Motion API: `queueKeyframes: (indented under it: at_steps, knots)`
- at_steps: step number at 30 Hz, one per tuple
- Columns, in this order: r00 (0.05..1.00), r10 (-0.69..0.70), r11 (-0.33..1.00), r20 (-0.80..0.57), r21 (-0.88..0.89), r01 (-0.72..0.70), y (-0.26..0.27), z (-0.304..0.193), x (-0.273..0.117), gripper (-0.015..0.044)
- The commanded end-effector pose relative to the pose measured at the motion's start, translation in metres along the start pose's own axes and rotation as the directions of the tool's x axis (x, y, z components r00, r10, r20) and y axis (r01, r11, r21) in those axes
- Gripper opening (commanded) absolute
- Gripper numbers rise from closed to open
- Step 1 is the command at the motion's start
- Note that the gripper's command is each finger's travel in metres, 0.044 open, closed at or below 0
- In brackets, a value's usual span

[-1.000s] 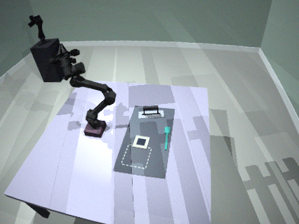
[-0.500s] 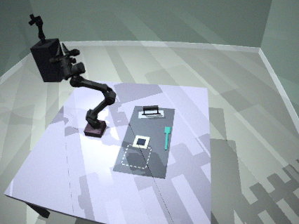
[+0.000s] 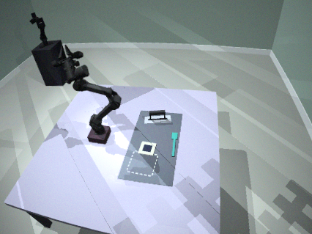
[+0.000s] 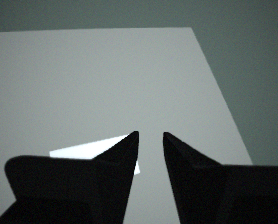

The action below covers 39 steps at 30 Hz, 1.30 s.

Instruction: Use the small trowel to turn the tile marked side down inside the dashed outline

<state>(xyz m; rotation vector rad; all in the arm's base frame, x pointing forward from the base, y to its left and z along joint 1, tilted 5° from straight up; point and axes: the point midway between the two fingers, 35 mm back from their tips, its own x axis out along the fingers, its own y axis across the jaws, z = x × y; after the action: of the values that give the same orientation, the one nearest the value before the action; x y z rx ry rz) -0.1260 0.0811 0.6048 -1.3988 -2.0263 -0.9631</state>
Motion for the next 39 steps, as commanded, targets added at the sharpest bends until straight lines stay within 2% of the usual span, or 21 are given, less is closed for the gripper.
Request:
queueKeyframes:
  at_steps: [1,3,7,20,26,30,39]
  knots:
    - [1.000,0.000,1.000,0.000,0.000,0.000,0.000,0.000,0.000,0.0100]
    - [1.000,0.000,1.000,0.000,0.000,0.000,0.000,0.000,0.000,0.0100]
    - [1.000,0.000,1.000,0.000,0.000,0.000,0.000,0.000,0.000,0.0000]
    - [1.000,0.000,1.000,0.000,0.000,0.000,0.000,0.000,0.000,0.0000]
    - [1.000,-0.004,1.000,-0.001,0.000,0.004,-0.001,0.000,0.000,0.0153]
    - [0.996,-0.089,0.996,-0.028,-0.008,0.089,-0.023,-0.010,-0.001,0.0258]
    - [0.945,-0.303,0.953,-0.120,-0.038,0.301,-0.078,-0.044,-0.014,0.0270]
